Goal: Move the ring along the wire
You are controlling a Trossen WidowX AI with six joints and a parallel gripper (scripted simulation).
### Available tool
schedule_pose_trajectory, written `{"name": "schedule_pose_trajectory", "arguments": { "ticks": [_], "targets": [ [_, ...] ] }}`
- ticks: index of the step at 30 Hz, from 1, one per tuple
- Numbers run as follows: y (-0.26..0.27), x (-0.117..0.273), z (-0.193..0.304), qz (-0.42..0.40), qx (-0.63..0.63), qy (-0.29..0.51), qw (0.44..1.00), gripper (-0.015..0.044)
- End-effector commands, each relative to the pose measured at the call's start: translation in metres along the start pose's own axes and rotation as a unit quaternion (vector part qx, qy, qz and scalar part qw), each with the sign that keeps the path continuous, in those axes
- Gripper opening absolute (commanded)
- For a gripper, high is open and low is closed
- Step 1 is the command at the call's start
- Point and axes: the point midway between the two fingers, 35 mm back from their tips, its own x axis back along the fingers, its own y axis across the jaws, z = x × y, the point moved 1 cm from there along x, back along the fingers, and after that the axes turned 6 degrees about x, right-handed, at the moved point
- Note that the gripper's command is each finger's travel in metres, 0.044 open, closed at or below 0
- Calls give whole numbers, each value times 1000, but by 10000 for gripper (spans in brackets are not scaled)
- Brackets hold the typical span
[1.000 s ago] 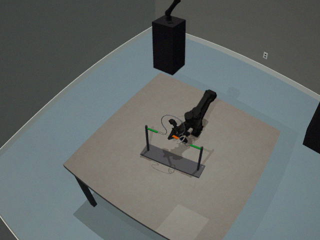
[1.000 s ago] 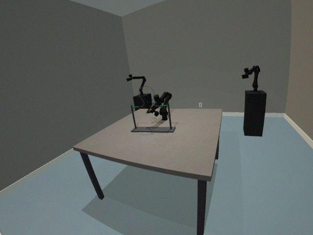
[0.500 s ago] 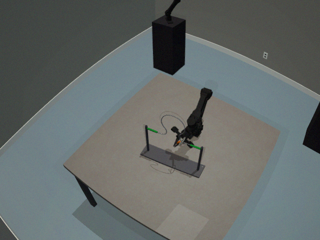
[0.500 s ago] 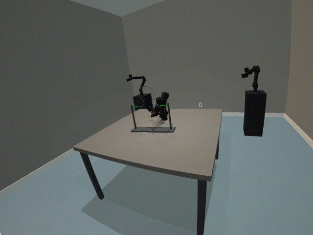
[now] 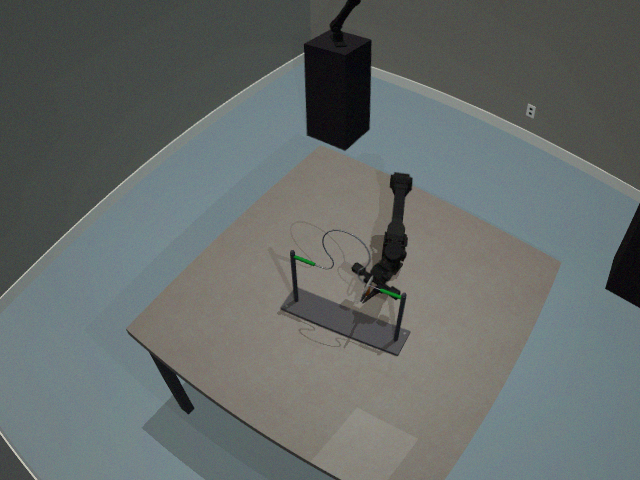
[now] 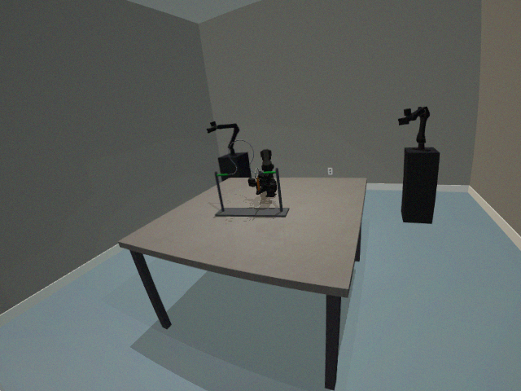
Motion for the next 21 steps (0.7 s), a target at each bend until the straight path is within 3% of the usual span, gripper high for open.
{"name": "schedule_pose_trajectory", "arguments": {
  "ticks": [1, 21],
  "targets": [
    [12, 2, -3, -13, -31, 2, 999, -150],
    [44, 8, -10, -37, -77, 3, 996, -150]
  ]
}}
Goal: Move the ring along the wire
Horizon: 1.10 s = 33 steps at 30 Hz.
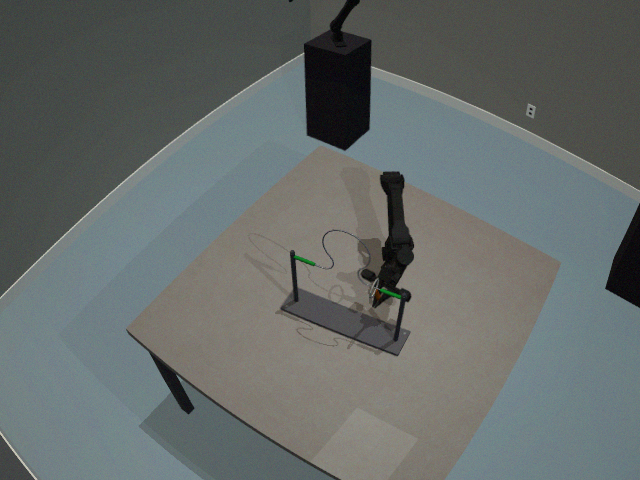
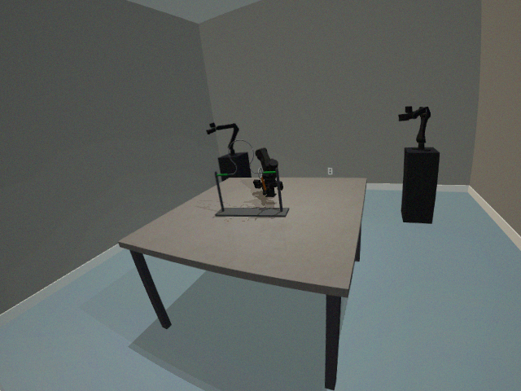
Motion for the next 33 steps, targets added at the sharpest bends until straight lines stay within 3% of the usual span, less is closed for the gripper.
{"name": "schedule_pose_trajectory", "arguments": {
  "ticks": [1, 33],
  "targets": [
    [6, 1, -2, -1, -6, -1, 1000, -150],
    [39, 5, -5, -1, -9, -4, 1000, -150]
  ]
}}
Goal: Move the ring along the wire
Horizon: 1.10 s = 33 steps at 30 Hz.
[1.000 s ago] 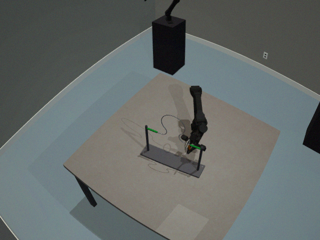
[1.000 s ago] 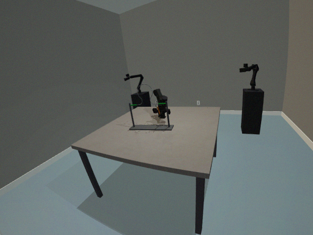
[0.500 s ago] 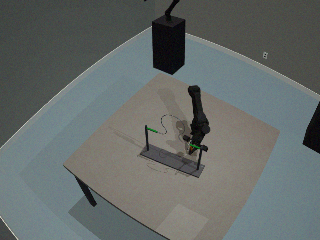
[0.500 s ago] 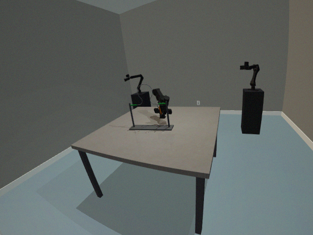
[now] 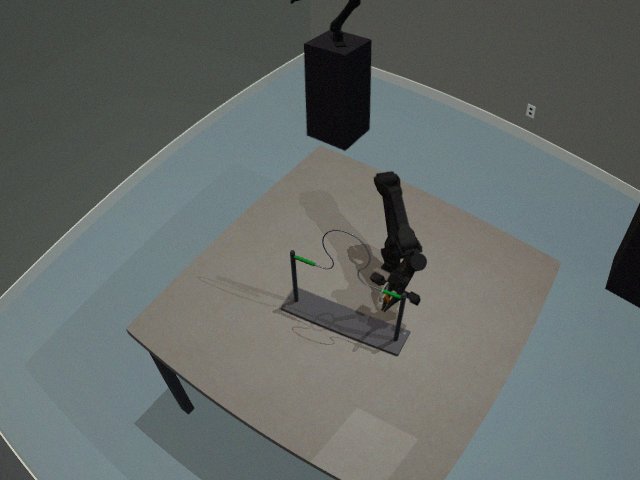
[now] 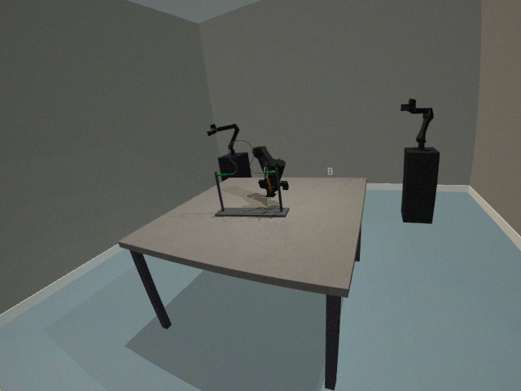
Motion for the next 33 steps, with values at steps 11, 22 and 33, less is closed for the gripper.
{"name": "schedule_pose_trajectory", "arguments": {
  "ticks": [11, 22, 33],
  "targets": [
    [9, -2, 3, 1, -4, -3, 1000, -150],
    [11, -9, 17, 1, -4, -3, 1000, -150],
    [11, -9, 17, 1, -4, -3, 1000, -150]
  ]
}}
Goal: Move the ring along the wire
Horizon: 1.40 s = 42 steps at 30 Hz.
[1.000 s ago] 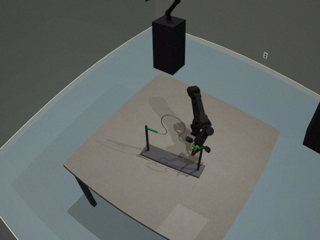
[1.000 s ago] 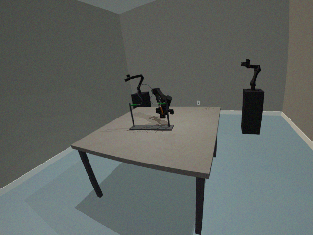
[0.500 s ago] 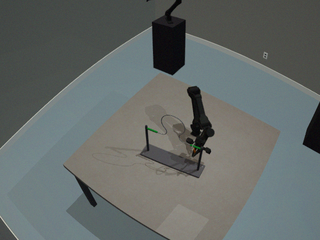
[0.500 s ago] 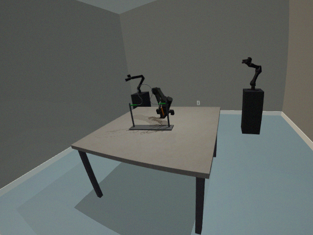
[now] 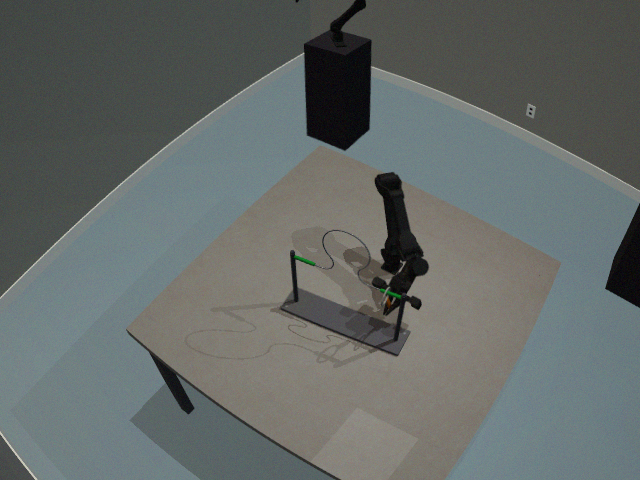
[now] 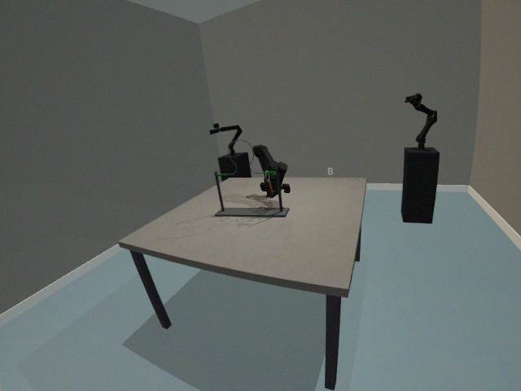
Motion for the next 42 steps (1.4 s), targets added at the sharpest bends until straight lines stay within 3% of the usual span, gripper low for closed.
{"name": "schedule_pose_trajectory", "arguments": {
  "ticks": [1, 10, 22, 42],
  "targets": [
    [0, 0, 1, 1, -2, 0, 1000, -150],
    [0, 0, 1, 1, -2, 0, 1000, -150],
    [0, 1, 0, 0, 0, 1, 1000, 160],
    [0, 50, 1, 1, -2, 2, 1000, 160]
  ]
}}
